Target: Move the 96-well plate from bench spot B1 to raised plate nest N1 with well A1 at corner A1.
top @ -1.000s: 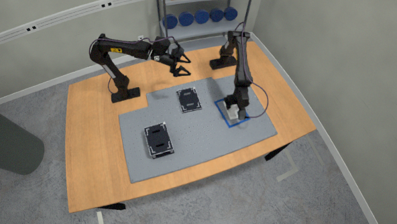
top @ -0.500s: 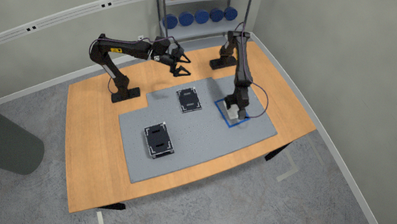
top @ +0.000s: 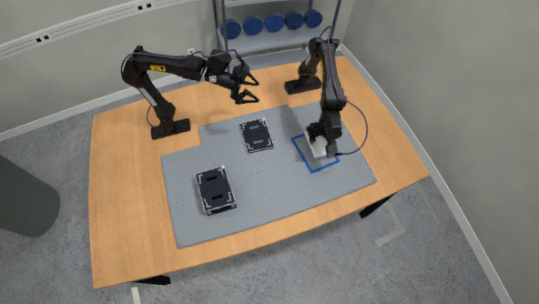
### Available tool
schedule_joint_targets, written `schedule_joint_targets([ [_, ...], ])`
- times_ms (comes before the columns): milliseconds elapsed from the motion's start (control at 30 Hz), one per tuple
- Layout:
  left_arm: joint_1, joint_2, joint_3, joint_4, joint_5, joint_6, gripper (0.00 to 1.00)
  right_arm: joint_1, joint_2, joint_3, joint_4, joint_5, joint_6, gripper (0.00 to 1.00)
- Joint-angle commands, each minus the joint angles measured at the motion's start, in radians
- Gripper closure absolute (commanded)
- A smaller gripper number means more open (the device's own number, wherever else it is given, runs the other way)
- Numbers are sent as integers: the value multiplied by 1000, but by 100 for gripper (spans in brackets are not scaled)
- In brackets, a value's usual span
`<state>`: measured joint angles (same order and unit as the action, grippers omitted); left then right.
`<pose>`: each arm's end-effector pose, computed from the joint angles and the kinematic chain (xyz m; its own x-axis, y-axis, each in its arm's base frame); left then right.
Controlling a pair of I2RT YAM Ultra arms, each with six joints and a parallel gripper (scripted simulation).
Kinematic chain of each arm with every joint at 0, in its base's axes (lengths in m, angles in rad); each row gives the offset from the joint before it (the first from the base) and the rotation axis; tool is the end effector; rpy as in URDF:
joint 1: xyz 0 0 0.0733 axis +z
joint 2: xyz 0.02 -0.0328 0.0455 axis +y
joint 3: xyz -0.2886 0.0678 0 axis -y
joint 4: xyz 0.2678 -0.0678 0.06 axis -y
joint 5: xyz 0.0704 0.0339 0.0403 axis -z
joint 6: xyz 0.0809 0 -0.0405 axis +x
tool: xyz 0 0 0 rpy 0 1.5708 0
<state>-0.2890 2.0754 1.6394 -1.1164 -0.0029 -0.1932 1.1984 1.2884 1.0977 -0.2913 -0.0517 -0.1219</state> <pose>0.4127 -0.1213 0.1614 -0.9952 0.0956 -0.0186 0.0956 0.9954 -0.0007 0.1216 0.3259 0.3339 -0.0523 -0.4676 -0.8824 -0.9604 0.2658 -0.0840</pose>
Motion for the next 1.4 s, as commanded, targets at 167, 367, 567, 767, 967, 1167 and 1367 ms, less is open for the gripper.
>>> schedule_joint_targets([
  [167, 2, -13, 23, -37, 3, -7, 23, 27, -71, -25, -83, 66, 36, 0],
  [367, 2, -13, 23, -27, 3, -7, 23, 117, -282, -107, -274, 175, 86, 0],
  [567, 2, -13, 23, -27, 3, -7, 23, 224, -544, -199, -449, 268, 130, 0],
  [767, 2, -23, 24, -39, 3, -8, 23, 294, -759, -258, -584, 326, 160, 0],
  [967, 3, -15, 68, -111, 6, -9, 23, 296, -986, -335, -689, 325, 159, 0],
  [1167, -22, -27, 1, -18, 10, -76, 23, 259, -1101, -358, -755, 324, 161, 0],
  [1367, -152, -62, -60, 1, 16, -270, 23, 242, -1132, -365, -768, 335, 168, 0],
])
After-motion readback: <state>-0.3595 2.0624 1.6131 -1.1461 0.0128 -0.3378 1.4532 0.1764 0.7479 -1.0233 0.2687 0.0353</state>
